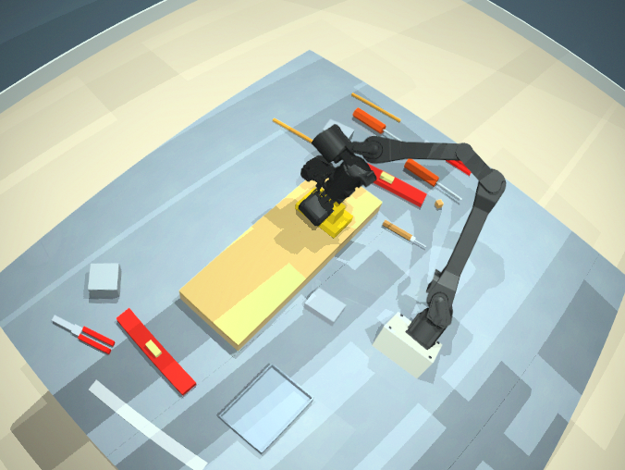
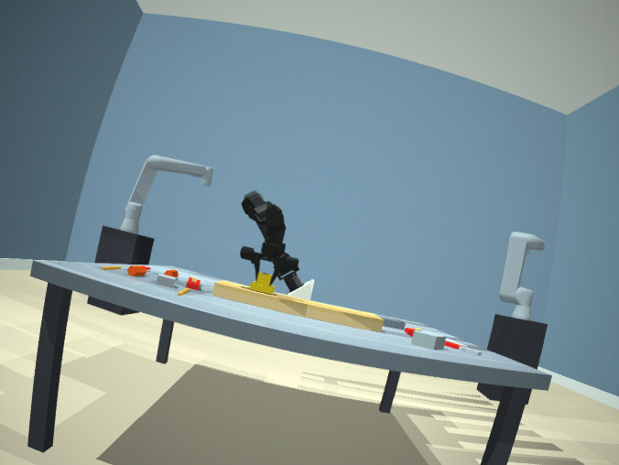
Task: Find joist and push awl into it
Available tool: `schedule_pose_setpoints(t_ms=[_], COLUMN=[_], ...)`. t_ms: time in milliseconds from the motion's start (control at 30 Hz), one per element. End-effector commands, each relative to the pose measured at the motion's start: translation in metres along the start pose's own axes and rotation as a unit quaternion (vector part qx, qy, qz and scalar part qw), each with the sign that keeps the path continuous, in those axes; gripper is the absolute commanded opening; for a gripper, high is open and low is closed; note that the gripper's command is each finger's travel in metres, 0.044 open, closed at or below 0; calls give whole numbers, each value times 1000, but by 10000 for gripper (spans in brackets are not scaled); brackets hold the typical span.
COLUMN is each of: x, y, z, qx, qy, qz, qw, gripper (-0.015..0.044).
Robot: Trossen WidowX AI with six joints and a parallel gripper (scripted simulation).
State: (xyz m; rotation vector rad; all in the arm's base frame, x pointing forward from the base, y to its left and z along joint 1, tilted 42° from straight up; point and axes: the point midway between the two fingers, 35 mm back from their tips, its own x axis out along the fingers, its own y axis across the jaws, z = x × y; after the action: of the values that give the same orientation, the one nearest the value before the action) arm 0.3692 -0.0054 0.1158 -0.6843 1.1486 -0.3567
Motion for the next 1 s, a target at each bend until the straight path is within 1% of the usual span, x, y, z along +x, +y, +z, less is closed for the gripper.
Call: schedule_pose_setpoints(t_ms=[0,967], x=[1,0], y=[12,70], z=[-1,-1], qx=[-2,-1], qy=[0,0], qz=[0,2], qw=[1000,1000], gripper=[0,0])
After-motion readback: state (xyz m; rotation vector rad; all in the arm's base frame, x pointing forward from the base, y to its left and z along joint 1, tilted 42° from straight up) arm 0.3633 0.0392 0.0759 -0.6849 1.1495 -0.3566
